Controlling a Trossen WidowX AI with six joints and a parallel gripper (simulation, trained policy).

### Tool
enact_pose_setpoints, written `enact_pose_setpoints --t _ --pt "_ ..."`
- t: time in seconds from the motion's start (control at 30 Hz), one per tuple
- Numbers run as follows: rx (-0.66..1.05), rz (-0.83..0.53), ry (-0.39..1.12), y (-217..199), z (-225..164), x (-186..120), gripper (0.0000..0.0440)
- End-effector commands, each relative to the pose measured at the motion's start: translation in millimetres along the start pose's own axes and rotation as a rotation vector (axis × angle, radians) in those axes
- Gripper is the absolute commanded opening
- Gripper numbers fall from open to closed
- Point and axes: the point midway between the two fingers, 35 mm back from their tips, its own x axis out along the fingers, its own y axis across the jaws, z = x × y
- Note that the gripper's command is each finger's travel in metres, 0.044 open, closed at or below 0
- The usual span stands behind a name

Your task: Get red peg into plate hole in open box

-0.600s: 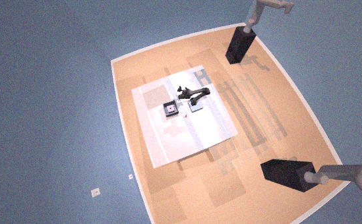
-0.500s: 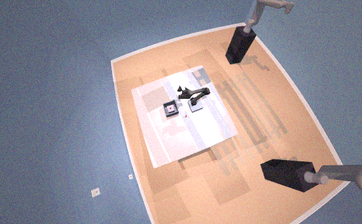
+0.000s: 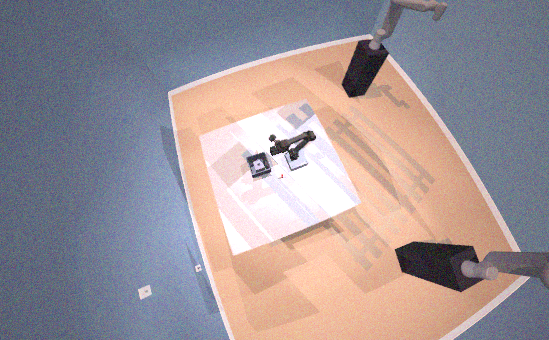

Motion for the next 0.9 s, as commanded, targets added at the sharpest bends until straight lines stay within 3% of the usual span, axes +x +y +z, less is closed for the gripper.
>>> enact_pose_setpoints --t 0.0,0.47,0.87 --pt "0.085 0.036 -0.038 5.3 10.4 -4.0 0.044" --pt "0.495 0.272 -0.121 41.6 54.3 -30.7 0.044" --pt "0.8 0.535 -0.047 89.2 87.7 -71.0 0.044"
